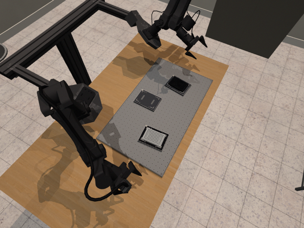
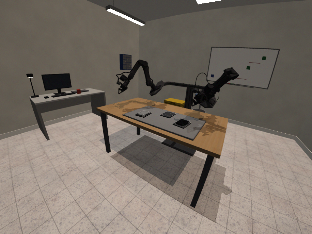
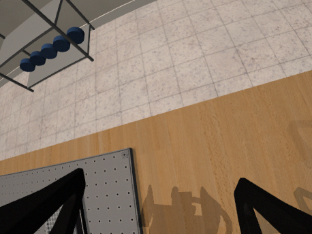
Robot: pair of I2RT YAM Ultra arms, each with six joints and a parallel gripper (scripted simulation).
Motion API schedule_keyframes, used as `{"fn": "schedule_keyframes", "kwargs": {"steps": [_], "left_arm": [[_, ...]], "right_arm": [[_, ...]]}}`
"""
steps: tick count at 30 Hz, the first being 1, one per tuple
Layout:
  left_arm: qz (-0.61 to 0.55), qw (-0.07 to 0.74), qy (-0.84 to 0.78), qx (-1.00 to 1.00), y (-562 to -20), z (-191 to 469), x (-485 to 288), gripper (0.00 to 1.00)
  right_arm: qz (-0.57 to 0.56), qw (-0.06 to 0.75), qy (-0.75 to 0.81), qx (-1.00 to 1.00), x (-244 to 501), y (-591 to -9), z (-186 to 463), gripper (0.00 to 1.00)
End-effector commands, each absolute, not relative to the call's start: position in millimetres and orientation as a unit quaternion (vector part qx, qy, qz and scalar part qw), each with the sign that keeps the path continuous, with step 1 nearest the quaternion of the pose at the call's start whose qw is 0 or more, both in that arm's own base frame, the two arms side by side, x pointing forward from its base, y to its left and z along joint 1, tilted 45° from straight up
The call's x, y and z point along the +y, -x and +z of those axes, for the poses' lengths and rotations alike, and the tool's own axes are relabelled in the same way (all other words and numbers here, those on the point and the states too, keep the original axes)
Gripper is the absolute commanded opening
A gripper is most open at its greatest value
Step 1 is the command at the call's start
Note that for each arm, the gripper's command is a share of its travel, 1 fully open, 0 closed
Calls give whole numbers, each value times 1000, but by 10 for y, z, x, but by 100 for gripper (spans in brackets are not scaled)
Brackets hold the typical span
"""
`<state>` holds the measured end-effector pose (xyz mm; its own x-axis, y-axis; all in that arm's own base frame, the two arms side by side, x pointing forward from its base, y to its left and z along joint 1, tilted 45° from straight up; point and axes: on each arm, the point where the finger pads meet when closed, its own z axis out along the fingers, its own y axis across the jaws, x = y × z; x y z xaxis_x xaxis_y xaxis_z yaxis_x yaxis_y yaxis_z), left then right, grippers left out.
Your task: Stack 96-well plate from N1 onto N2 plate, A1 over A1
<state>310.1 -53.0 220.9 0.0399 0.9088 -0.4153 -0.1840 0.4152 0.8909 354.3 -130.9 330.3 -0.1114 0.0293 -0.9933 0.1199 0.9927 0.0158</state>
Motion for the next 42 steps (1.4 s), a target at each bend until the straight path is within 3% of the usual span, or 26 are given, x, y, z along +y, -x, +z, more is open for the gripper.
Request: {"fn": "schedule_keyframes", "kwargs": {"steps": [1, 18, 25, 32, 34, 42], "left_arm": [[427, 643, -331, 544, -3100, 2228, -535, 100], [427, 643, -331, 544, -3100, 2228, -535, 100], [397, 642, -249, 607, -3084, 2018, -398, 100], [322, 588, -216, 710, -3210, 1250, -573, 100], [322, 588, -216, 710, -3210, 1250, -573, 100], [270, 529, -207, 777, -3265, 597, -706, 100]], "right_arm": [[-37, 671, -46, 739, -1296, -3531, 3372, 100], [-37, 671, -46, 739, -1296, -3531, 3372, 100], [-77, 683, -21, 726, -1217, -3799, 3298, 100], [-79, 664, 63, 741, -338, -4429, 2592, 100], [-79, 664, 63, 741, -338, -4429, 2592, 100], [-69, 631, 186, 750, 1092, -4492, 1638, 100]]}}
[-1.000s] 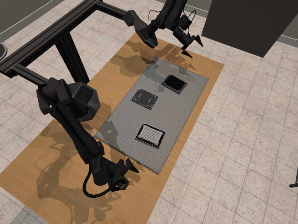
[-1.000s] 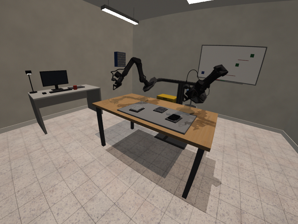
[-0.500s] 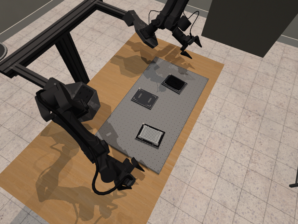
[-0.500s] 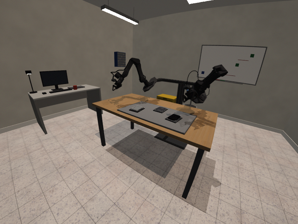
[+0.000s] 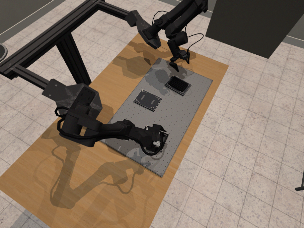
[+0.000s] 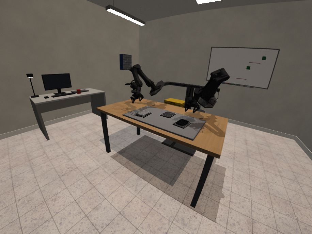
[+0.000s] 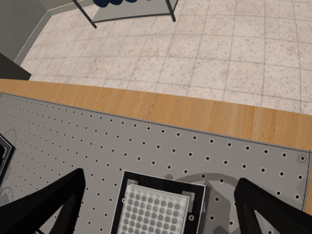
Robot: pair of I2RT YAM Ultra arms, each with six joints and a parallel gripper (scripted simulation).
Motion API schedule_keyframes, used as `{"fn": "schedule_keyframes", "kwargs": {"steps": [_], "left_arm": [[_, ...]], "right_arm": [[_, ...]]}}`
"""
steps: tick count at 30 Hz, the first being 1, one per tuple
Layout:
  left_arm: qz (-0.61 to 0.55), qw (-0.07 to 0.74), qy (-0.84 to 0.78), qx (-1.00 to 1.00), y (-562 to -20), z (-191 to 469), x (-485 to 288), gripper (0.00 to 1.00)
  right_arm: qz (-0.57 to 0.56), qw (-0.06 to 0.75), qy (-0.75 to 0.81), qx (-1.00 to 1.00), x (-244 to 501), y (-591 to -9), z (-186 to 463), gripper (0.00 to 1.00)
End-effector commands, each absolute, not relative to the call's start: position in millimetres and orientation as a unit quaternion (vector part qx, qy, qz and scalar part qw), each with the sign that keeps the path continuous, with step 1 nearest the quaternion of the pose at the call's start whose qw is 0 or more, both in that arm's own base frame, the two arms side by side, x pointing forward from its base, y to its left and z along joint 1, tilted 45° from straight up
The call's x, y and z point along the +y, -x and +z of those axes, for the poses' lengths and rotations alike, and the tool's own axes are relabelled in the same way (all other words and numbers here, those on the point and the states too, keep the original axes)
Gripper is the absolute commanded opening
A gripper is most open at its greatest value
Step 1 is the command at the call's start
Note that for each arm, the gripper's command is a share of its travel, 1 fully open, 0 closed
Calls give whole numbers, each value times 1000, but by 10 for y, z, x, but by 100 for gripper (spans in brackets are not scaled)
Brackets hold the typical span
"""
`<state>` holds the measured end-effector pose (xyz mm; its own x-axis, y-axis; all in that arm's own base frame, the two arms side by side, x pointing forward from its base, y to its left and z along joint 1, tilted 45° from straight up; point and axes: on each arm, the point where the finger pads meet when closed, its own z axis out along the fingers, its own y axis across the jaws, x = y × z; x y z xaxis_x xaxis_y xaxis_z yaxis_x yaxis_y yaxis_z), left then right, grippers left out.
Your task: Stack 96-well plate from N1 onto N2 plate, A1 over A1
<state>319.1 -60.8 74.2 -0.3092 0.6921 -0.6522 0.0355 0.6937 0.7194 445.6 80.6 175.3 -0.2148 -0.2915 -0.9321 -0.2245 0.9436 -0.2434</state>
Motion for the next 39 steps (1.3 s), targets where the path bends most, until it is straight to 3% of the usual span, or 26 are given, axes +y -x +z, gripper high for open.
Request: {"fn": "schedule_keyframes", "kwargs": {"steps": [1, 7, 9, 12, 23, 39], "left_arm": [[266, 524, -205, 783, -3270, 547, -715, 100], [246, 500, -196, 807, -3314, 303, -750, 100], [246, 500, -196, 807, -3314, 303, -750, 100], [241, 492, -191, 815, -3328, 220, -758, 100], [240, 486, -190, 819, -3347, 163, -765, 100], [248, 471, -185, 826, -3309, 120, -713, 100]], "right_arm": [[-68, 626, 202, 750, 1261, -4445, 1527, 100], [-60, 595, 307, 740, 2185, -3946, 846, 100], [-60, 595, 307, 740, 2185, -3946, 846, 100], [-54, 586, 370, 719, 2662, -3513, 561, 100], [-51, 556, 529, 639, 3319, -2197, -154, 100], [-44, 542, 552, 632, 3341, -2036, -277, 100]]}}
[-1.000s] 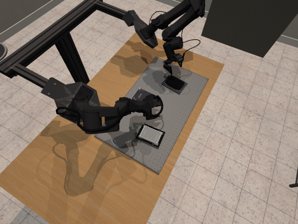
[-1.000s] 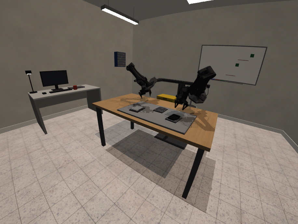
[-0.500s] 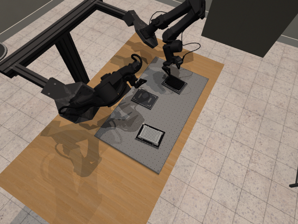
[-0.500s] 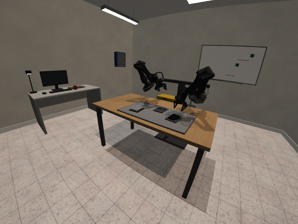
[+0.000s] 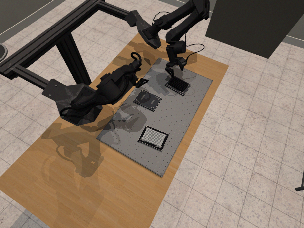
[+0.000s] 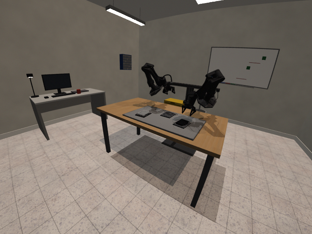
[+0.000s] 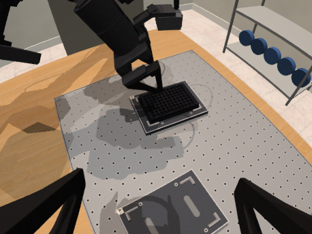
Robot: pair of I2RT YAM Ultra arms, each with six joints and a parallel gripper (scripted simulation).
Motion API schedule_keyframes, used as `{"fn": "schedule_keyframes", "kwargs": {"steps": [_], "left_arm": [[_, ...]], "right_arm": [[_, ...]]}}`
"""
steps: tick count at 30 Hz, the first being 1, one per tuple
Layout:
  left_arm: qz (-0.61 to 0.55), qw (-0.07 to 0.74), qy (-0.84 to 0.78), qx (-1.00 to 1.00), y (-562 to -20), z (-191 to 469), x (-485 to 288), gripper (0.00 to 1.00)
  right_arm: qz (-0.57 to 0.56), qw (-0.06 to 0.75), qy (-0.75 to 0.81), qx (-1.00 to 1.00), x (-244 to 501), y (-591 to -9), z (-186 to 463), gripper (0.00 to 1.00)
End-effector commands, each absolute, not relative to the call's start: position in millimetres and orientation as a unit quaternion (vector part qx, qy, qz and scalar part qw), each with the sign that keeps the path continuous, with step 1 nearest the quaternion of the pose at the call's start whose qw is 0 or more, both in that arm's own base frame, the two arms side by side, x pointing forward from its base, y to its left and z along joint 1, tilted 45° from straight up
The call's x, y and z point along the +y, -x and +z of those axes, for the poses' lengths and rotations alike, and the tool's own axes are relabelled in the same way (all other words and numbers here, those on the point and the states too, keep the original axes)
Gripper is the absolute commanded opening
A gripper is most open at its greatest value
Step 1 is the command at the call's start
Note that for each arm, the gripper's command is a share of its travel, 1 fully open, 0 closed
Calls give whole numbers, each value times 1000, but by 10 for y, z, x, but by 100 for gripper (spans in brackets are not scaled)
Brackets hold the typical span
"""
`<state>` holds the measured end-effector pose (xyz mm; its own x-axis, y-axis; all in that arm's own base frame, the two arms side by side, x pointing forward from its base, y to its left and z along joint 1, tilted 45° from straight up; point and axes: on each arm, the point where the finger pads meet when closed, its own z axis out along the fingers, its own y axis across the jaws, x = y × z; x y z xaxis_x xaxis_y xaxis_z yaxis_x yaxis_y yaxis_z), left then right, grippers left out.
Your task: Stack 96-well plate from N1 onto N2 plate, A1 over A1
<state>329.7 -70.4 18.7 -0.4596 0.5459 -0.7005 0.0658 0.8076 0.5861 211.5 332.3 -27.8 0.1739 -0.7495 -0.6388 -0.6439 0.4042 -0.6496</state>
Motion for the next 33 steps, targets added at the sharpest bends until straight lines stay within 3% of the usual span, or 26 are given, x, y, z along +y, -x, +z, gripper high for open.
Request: {"fn": "schedule_keyframes", "kwargs": {"steps": [1, 19, 33], "left_arm": [[253, 461, -183, 830, -3288, 88, -685, 100], [259, 295, -64, 917, -3433, -15, -667, 100], [246, 287, -27, 925, -3740, 105, -816, 100]], "right_arm": [[-44, 542, 552, 632, 3341, -2036, -277, 100], [-44, 542, 552, 632, 3341, -2036, -277, 100], [-44, 542, 552, 632, 3341, -2036, -277, 100]]}}
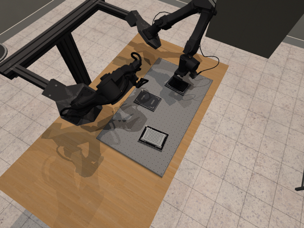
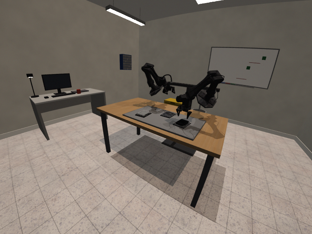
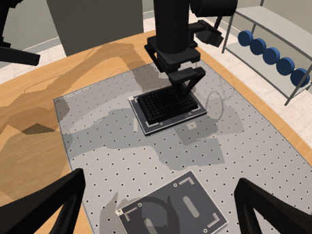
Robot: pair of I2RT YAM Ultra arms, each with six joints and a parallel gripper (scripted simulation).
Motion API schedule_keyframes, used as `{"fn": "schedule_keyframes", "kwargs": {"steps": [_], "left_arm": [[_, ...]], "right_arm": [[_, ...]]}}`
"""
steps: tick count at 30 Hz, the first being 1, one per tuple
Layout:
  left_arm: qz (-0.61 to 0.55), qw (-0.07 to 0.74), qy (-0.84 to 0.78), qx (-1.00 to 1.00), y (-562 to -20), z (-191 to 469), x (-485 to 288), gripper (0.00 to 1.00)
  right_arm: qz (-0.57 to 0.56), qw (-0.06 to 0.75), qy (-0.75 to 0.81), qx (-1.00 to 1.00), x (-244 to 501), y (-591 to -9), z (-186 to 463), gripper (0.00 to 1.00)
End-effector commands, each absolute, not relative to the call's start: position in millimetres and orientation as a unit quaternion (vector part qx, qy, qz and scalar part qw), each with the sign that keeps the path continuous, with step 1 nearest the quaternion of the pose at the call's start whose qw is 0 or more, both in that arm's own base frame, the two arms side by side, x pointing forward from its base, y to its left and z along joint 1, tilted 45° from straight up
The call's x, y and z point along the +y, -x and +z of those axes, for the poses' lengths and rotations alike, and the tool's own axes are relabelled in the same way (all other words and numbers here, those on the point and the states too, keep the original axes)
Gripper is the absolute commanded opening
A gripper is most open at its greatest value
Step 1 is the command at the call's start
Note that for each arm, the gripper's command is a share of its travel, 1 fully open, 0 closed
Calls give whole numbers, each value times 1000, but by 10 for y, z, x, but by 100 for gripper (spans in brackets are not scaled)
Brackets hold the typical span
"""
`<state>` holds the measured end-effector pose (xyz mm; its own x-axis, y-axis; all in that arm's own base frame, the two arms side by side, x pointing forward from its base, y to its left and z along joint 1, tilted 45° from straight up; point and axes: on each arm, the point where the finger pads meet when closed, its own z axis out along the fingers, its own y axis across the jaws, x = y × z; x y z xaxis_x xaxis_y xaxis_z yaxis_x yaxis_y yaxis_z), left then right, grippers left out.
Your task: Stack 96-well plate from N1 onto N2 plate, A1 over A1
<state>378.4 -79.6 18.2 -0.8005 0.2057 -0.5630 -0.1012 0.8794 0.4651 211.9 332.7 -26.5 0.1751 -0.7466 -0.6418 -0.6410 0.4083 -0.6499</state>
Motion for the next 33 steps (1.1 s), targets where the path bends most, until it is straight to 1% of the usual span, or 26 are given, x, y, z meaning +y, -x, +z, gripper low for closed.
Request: {"fn": "schedule_keyframes", "kwargs": {"steps": [1, 8, 33], "left_arm": [[246, 287, -27, 925, -3740, 105, -816, 100], [251, 283, -27, 925, -3713, 67, -773, 100], [249, 284, -30, 926, -3866, -212, -619, 100]], "right_arm": [[-44, 542, 552, 632, 3341, -2036, -277, 100], [-44, 542, 552, 632, 3341, -2036, -277, 100], [-44, 542, 552, 632, 3341, -2036, -277, 100]]}}
